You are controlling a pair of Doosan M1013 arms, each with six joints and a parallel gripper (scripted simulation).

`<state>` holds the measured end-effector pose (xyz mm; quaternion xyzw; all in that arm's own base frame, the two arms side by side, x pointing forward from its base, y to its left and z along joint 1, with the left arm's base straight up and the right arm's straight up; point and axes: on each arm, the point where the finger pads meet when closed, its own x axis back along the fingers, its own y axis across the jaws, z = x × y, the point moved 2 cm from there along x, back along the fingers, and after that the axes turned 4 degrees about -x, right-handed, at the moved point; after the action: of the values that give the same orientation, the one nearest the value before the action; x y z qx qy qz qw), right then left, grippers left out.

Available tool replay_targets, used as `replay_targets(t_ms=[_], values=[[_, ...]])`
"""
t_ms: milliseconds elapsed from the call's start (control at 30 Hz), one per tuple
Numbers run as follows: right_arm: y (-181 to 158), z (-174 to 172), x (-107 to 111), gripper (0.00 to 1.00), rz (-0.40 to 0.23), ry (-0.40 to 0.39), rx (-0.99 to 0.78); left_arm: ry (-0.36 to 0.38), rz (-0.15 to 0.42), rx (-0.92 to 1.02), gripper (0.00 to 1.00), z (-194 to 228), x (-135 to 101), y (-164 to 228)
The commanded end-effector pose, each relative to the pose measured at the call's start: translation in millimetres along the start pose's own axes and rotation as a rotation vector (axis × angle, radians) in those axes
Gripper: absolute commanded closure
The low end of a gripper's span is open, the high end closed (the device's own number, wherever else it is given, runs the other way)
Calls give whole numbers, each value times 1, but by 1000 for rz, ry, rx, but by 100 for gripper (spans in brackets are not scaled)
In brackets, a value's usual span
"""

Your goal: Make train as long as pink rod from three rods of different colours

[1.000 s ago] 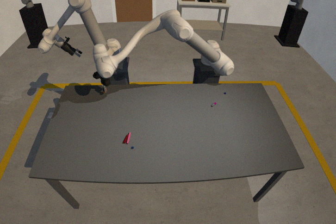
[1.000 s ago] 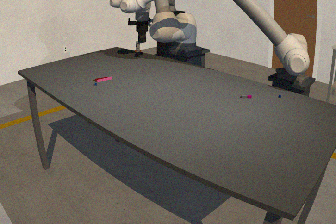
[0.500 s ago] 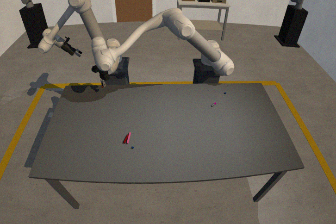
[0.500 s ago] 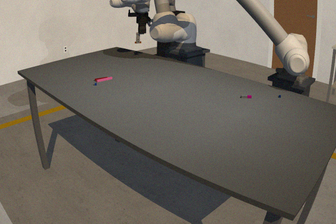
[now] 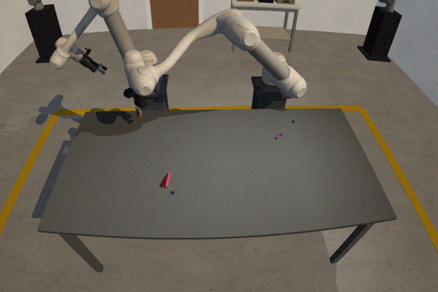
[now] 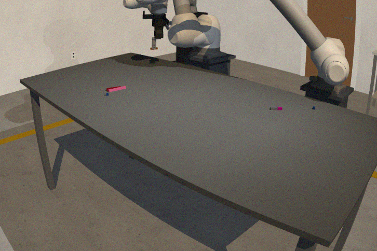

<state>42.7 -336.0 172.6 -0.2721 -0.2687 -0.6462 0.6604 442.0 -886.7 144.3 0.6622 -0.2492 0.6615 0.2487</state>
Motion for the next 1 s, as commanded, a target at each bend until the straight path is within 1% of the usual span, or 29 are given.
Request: replay_targets(t_ms=[0,300,367,400,467,867,933,967], values=[[0,0,0,0,0,-1,0,3,-1,-10,76,2,5,-42],[0,0,0,0,0,-1,0,3,-1,-32,76,-4,11,-148],[0,0,0,0,0,-1,0,3,-1,-32,76,-4,11,-148],[0,0,0,0,0,-1,0,3,0,-39,76,-9,13,-181],[0,0,0,0,0,-1,0,3,0,-41,76,-11,14,-192],[0,0,0,0,0,-1,0,3,0,-72,76,-51,19,-328],[0,0,0,0,0,-1,0,3,0,-72,76,-51,19,-328],[0,0,0,0,0,-1,0,3,0,-80,76,-65,19,-358]])
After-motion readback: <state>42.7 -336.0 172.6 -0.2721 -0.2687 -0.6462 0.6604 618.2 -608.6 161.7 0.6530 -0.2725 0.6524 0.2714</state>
